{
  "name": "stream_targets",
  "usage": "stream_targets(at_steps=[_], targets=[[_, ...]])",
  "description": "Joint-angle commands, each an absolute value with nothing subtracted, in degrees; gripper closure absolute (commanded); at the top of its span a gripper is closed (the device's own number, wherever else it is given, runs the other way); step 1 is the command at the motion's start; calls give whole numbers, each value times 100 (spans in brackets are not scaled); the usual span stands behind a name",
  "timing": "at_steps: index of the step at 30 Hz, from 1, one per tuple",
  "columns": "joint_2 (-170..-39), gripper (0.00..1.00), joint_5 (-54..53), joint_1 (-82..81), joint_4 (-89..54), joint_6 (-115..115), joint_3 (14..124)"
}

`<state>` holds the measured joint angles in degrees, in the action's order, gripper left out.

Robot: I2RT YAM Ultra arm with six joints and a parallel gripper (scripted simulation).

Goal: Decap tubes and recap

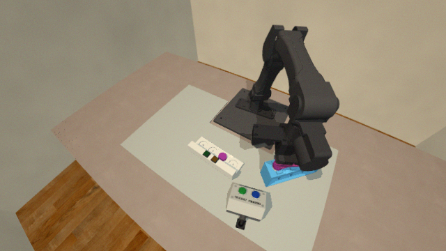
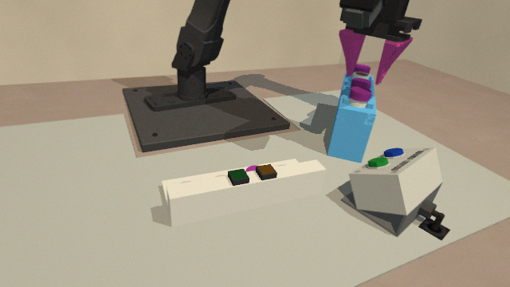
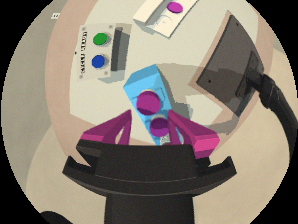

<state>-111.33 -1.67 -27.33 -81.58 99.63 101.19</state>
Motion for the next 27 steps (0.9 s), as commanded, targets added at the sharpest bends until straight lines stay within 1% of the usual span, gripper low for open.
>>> stream_targets(at_steps=[1, 7, 27], targets=[[-11085, 51, -145, -2739, -7907, 10000, 9925], [-11079, 51, -145, -2744, -7644, 10005, 9656], [-11072, 51, -145, -2738, -7504, 9998, 9509]])
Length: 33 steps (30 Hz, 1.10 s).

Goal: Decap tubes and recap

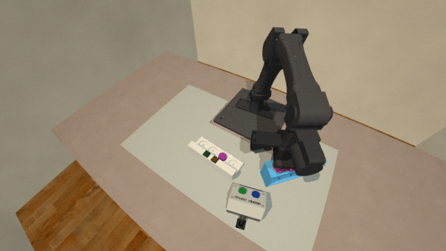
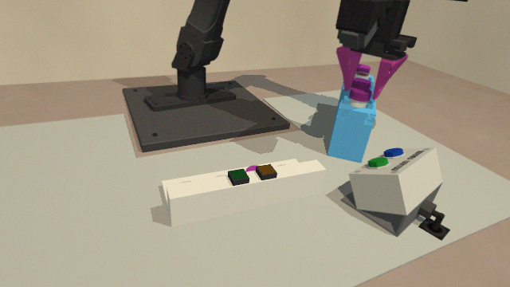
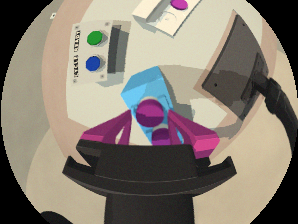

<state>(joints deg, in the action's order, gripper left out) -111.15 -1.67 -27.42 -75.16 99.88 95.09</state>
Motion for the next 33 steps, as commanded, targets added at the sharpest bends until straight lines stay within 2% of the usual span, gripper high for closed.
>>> stream_targets(at_steps=[1, 10, 11, 25, 33], targets=[[-11071, 51, -145, -2737, -7493, 9997, 9497], [-11069, 51, -145, -2733, -7413, 9993, 9416], [-11069, 100, -145, -2733, -7412, 9993, 9415], [-11068, 100, -145, -2733, -7412, 9993, 9413], [-11068, 100, -145, -2733, -7415, 8275, 9417]])
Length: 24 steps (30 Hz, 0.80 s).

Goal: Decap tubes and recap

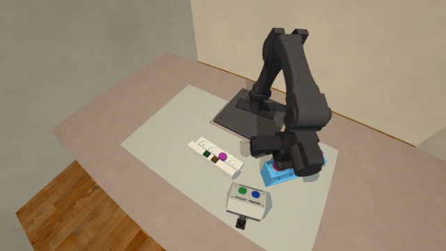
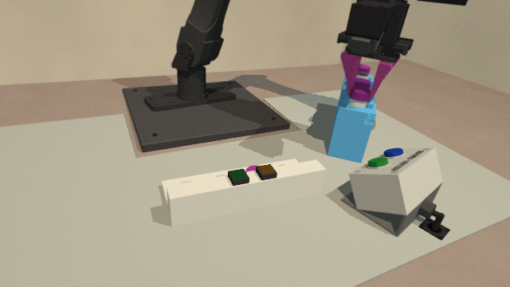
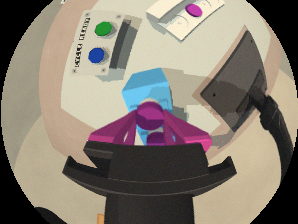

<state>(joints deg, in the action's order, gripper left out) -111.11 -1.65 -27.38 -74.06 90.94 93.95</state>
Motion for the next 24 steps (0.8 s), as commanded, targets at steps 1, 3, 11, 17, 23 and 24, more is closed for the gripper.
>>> stream_targets(at_steps=[1, 3, 11, 17, 23, 24], targets=[[-11068, 100, -145, -2733, -7416, 7989, 9417], [-11068, 100, -145, -2733, -7417, 7415, 9418], [-11067, 100, -145, -2733, -7421, 5123, 9423], [-11067, 100, -145, -2732, -7424, 3977, 9426], [-11067, 100, -145, -2733, -7427, 2258, 9429], [-11067, 100, -145, -2733, -7428, 1972, 9430]])
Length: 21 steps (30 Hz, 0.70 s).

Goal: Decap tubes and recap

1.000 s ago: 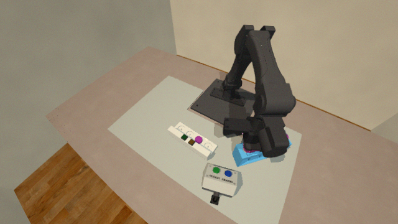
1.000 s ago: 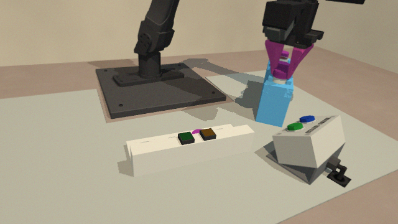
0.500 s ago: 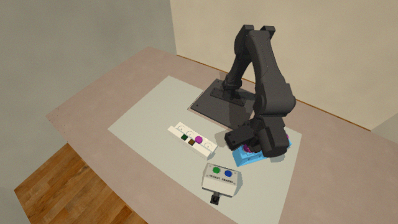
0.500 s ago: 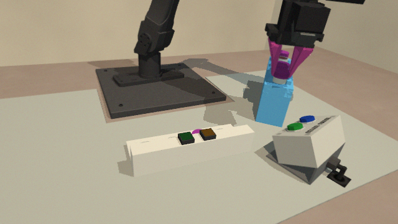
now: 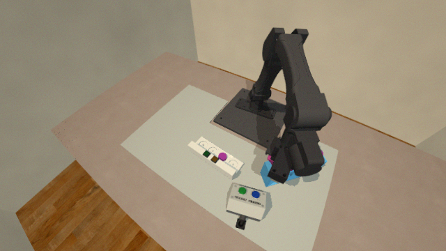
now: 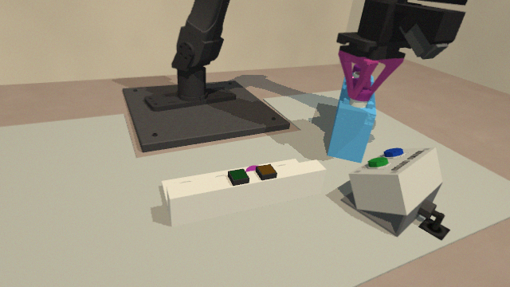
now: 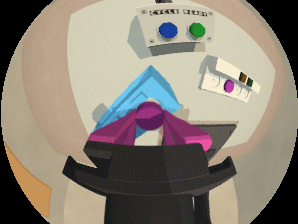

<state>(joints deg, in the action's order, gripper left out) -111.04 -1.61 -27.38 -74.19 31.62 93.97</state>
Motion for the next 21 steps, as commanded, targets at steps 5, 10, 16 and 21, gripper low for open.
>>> stream_targets(at_steps=[5, 10, 16, 21], targets=[[-11067, 100, -145, -2733, -7431, 539, 9433], [-11067, 100, -145, -2732, -7433, -320, 9435], [-11067, 100, -146, -2732, -7437, -2039, 9438], [-11067, 100, -146, -2732, -7440, -3471, 9441]])
